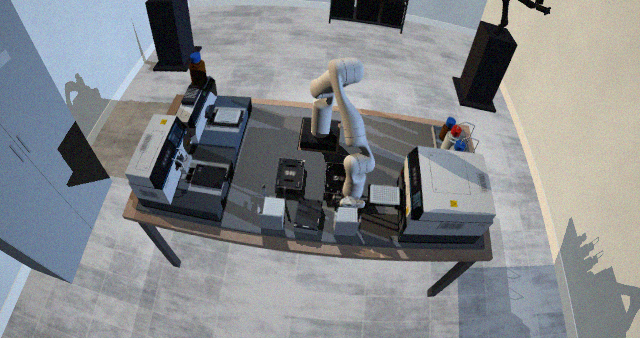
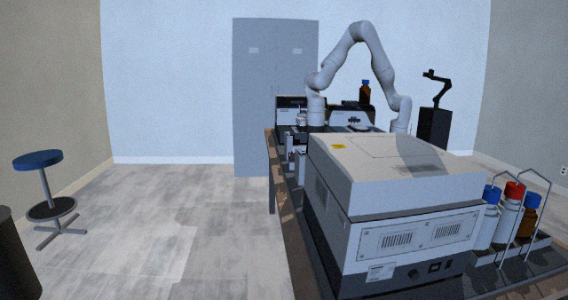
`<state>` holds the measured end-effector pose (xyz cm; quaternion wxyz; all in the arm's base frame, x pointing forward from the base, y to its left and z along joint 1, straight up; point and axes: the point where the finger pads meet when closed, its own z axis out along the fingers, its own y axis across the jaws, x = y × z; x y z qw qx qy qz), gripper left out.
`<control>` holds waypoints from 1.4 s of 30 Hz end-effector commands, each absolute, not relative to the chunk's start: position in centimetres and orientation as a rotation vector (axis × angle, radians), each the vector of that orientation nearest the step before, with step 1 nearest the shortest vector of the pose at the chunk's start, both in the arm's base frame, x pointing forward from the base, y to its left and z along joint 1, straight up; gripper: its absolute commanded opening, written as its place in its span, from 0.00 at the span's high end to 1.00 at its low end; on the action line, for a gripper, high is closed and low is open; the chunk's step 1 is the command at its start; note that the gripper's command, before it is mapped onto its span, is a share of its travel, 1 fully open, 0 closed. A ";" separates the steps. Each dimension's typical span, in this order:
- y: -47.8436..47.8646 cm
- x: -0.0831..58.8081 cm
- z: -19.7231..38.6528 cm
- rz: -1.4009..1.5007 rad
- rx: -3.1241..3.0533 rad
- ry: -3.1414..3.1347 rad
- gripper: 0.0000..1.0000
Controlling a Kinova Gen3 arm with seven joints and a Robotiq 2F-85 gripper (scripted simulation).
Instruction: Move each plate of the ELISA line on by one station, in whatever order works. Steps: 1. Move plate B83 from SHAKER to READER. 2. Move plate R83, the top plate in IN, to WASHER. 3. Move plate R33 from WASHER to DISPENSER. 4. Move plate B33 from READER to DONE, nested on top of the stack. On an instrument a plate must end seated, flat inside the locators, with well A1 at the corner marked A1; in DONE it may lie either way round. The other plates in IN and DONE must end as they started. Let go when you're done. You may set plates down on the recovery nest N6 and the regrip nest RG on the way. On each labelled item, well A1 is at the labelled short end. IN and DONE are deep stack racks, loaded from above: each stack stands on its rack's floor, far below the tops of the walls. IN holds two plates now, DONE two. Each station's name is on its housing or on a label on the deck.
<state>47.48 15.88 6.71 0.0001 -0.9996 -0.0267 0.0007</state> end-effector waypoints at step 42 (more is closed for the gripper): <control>15.9 47.5 9.5 -0.001 -3.140 -0.084 0.06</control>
